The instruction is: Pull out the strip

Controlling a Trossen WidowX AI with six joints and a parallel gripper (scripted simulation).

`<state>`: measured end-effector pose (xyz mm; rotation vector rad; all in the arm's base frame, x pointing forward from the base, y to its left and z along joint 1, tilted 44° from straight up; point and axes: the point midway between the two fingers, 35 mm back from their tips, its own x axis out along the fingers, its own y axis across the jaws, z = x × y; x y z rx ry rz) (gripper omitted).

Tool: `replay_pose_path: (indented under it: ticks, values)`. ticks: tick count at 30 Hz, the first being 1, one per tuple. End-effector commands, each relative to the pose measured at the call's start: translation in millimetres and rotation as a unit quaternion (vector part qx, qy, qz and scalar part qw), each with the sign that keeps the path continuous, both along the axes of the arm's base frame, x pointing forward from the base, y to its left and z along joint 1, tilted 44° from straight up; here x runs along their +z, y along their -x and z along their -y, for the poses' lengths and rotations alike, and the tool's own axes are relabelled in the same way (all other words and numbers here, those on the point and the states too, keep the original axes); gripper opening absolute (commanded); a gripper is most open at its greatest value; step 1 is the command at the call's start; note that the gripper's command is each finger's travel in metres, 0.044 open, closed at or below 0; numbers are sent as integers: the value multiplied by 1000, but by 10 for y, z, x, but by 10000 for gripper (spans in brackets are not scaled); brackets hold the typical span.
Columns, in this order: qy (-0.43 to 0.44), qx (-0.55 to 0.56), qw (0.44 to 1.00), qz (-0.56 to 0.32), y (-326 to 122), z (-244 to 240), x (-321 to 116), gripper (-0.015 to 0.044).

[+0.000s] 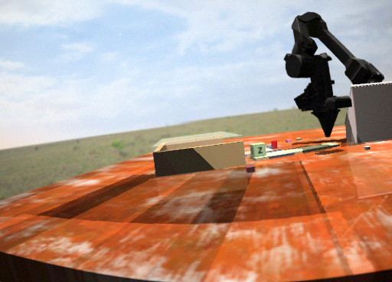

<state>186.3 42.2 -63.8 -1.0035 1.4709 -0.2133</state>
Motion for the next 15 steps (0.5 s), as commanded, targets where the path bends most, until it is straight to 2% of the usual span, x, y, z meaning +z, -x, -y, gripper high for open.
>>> replay_pose_path:
  ticks: [1, 3, 15]
  values:
    - [-6, -4, 1000, 4, -18, -176, 128, 0]
    - [-6, -4, 1000, 4, -18, -176, 128, 0]
    - [-1, 23, 1000, -19, -468, -402, 70, 315]
